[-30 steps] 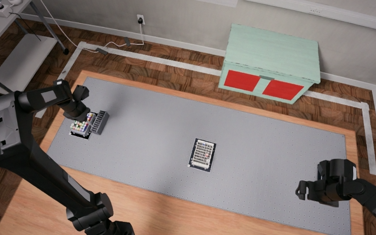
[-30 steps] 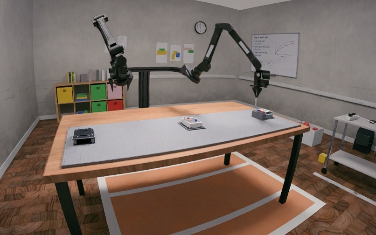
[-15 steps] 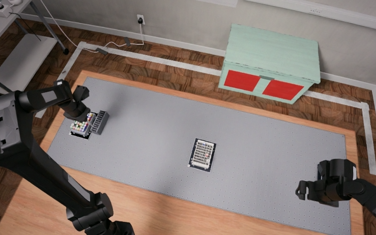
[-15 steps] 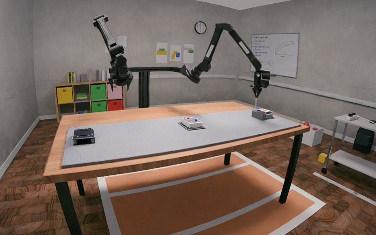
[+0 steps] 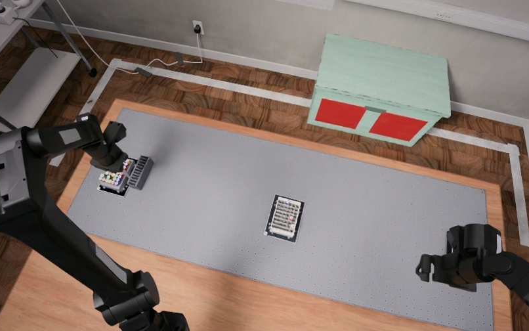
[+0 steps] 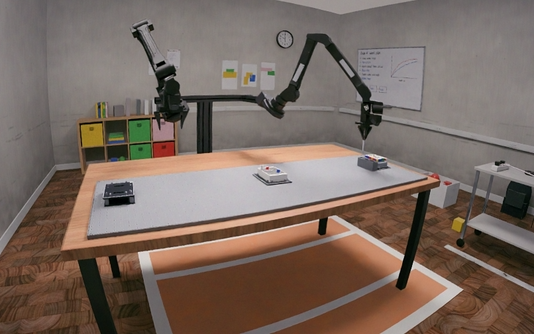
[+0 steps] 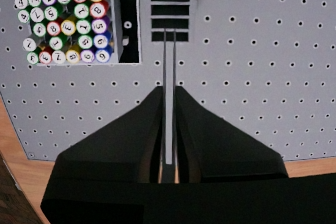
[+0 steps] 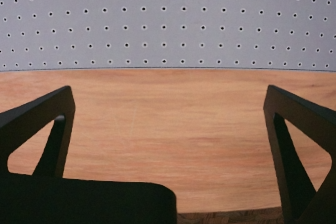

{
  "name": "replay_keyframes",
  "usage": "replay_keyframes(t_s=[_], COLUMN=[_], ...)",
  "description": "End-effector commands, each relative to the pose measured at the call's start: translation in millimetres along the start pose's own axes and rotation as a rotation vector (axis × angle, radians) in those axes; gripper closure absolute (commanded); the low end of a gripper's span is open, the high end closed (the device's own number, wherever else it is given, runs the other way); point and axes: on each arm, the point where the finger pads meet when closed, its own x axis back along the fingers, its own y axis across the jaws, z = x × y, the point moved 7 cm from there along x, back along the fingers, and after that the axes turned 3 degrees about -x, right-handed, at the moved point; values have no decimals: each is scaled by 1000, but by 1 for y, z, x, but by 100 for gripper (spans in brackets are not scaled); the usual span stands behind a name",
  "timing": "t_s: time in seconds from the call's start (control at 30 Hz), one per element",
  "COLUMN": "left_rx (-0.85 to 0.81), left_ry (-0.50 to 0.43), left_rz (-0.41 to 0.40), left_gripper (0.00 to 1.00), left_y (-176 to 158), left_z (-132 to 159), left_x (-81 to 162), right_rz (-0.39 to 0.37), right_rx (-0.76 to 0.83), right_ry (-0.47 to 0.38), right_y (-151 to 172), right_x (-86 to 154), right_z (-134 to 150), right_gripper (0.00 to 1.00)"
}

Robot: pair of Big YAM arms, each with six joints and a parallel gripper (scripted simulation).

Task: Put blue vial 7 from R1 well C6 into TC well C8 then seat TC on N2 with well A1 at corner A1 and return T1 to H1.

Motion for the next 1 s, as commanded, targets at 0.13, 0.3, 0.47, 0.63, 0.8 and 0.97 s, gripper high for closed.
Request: replay_keyframes(t_s=[0.13, 0.3, 0.47, 0.63, 0.8, 0.97], left_rx=[-2, -2, -2, -2, -2, -3], left_ry=[6, 7, 7, 7, 1, 0], left_rz=[16, 18, 18, 18, 12, 12], left_gripper=[93, 93, 93, 93, 93, 93], left_y=[-7, -8, -8, -8, -5, -5], left_z=[-3, -2, -2, -1, -4, -5], left_x=[-15, -17, -18, -19, -19, -19], right_rz=[-1, -1, -1, -1, -1, -1], right_rx=[-14, -14, -14, -14, -14, -14], right_ry=[-22, -22, -22, -22, -22, -22], right_y=[-2, -2, -2, -2, -2, -2], right_x=[5, 5, 5, 5, 5, 5], right_z=[-9, -9, -9, -9, -9, -9], right_gripper=[0, 0, 0, 0, 0, 0])
